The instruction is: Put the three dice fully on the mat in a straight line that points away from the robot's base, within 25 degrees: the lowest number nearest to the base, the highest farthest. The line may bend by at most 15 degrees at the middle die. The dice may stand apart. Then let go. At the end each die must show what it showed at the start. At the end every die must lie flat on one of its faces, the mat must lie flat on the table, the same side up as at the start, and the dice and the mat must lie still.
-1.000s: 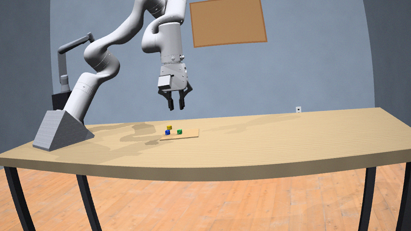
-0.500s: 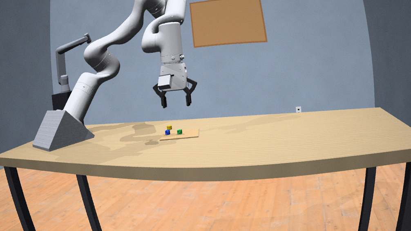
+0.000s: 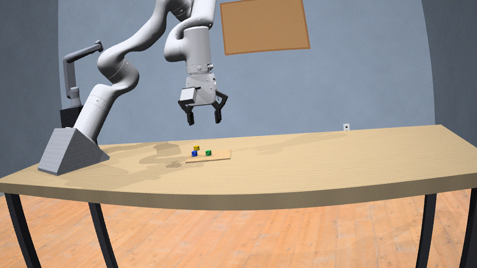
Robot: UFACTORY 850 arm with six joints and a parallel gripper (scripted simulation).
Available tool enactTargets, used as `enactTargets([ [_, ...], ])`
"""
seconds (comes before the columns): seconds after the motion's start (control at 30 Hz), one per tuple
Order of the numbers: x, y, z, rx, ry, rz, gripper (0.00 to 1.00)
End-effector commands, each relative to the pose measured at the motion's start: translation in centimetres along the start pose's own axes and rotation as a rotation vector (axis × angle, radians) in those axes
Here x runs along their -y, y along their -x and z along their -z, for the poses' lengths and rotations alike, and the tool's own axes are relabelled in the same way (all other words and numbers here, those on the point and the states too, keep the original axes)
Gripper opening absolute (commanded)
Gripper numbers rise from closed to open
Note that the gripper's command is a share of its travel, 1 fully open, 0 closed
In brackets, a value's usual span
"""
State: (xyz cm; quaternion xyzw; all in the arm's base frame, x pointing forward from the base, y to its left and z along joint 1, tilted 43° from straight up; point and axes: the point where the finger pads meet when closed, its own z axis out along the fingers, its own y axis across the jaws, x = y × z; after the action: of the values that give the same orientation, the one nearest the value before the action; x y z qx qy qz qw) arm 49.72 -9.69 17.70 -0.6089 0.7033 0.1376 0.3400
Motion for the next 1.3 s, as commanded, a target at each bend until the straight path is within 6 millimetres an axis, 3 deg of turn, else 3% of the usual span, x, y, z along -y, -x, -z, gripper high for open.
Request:
enactTargets([
  [0.0, -0.3, 0.6, -0.1, -0.002, 0.001, -0.098, 1.00],
  [1.0, -4.6, 6.5, -1.4, -0.001, -0.001, -1.065, 1.00],
  [1.1, -4.6, 6.5, -1.4, -0.001, -0.001, -1.069, 1.00],
  [1.17, -5.3, 7.3, -1.6, -0.001, -0.001, -1.207, 1.00],
  [1.27, -5.7, 7.7, -1.6, -0.001, -0.001, -1.277, 1.00],
])
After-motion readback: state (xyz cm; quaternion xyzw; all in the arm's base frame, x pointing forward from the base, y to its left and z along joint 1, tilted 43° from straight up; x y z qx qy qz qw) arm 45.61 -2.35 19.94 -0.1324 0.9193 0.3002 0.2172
